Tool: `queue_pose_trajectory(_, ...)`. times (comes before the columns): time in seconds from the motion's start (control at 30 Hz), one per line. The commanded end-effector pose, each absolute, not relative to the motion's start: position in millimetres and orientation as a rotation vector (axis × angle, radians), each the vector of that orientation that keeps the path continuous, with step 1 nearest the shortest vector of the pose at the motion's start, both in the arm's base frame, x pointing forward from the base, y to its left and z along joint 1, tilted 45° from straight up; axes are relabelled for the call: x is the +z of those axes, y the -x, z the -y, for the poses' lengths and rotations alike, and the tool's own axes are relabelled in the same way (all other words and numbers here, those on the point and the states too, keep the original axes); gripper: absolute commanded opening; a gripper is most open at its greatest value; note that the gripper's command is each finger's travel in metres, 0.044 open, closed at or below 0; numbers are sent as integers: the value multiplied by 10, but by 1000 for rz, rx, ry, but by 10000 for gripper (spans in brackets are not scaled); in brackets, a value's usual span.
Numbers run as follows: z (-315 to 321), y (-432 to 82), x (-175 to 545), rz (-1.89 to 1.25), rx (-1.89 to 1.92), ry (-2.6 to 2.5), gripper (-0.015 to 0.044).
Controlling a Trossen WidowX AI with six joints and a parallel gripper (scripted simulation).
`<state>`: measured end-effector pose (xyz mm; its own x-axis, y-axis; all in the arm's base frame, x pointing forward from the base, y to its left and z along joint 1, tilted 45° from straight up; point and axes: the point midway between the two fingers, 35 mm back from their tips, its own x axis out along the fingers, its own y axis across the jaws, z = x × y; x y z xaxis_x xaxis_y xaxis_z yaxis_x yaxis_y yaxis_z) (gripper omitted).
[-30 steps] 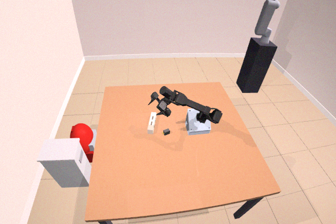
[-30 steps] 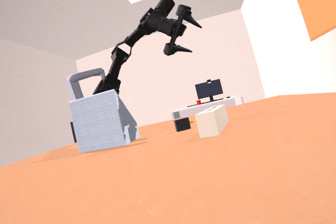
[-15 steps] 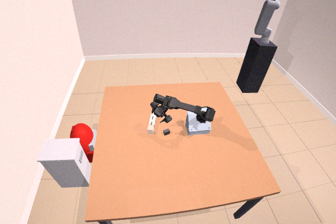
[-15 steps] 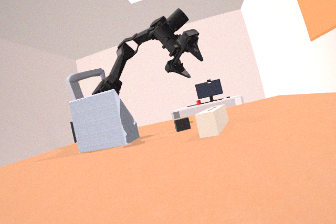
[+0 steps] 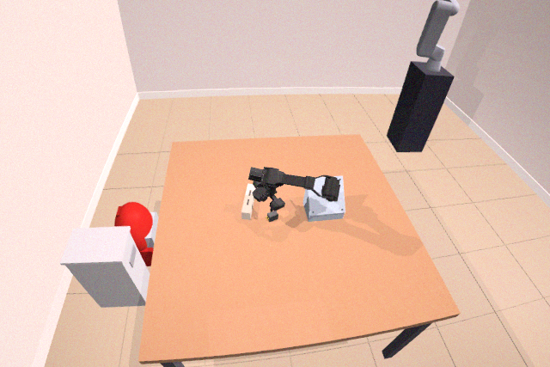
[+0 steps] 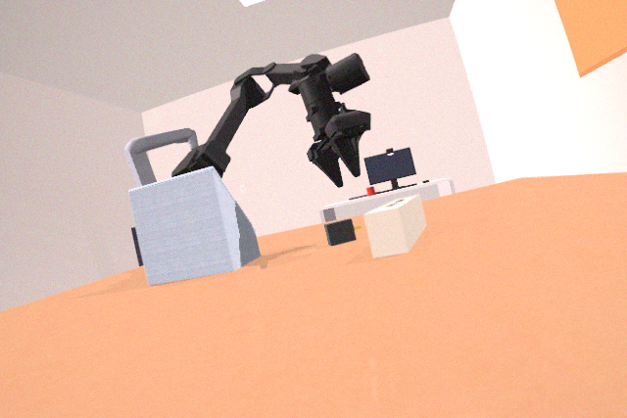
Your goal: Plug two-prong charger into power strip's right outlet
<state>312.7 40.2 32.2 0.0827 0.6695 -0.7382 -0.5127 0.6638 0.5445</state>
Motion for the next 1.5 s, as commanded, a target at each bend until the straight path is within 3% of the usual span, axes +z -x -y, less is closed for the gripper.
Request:
queue_pose_trajectory(0.0,-561,-2918,152,-1334,914,-220,440)
queue_pose_trajectory(1.47,-985,-2767,-254,-1404,926,-250,440)
